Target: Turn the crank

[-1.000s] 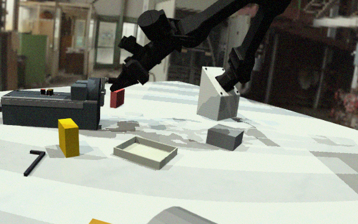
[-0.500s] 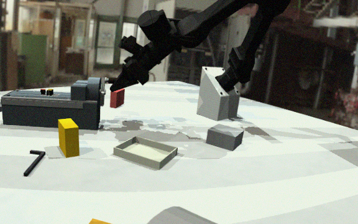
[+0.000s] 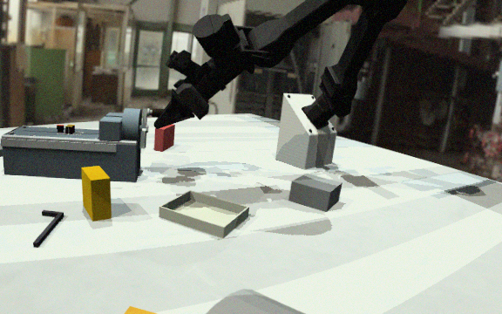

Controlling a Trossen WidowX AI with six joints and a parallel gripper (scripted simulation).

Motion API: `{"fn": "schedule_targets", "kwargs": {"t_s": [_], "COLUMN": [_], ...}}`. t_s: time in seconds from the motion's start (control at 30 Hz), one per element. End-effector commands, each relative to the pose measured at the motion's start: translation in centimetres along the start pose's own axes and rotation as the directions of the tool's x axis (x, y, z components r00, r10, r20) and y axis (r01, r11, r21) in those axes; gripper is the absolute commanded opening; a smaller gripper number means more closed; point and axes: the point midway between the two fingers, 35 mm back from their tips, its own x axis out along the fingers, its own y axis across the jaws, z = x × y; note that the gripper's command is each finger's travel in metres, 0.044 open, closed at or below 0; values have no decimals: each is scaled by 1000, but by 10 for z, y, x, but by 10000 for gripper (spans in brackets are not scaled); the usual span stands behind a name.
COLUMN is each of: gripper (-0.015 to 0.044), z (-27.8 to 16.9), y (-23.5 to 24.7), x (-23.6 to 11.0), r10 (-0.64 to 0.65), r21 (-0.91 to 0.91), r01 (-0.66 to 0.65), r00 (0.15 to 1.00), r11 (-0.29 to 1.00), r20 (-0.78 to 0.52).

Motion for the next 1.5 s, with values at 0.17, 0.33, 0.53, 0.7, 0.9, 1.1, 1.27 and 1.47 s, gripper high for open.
{"fn": "schedule_targets", "kwargs": {"t_s": [0.17,0.33,0.53,0.7,0.9,1.1,1.27,1.47], "gripper": [0,0,0,0,0,0,0,0], "z": [-2,-2,-2,-2,-3,-3,-3,-4], "y": [-10,-10,-11,-11,-12,-12,-13,-14], "x": [1,2,2,2,3,3,3,4], "r10": [-23,-23,-23,-23,-23,-23,-23,-23], "r21": [9,9,9,9,9,9,9,9], "r01": [23,23,23,23,23,23,23,23], "r00": [1000,1000,1000,1000,1000,1000,1000,1000], "r11": [1000,1000,1000,1000,1000,1000,1000,1000], "r20": [0,0,0,0,0,0,0,0]}}
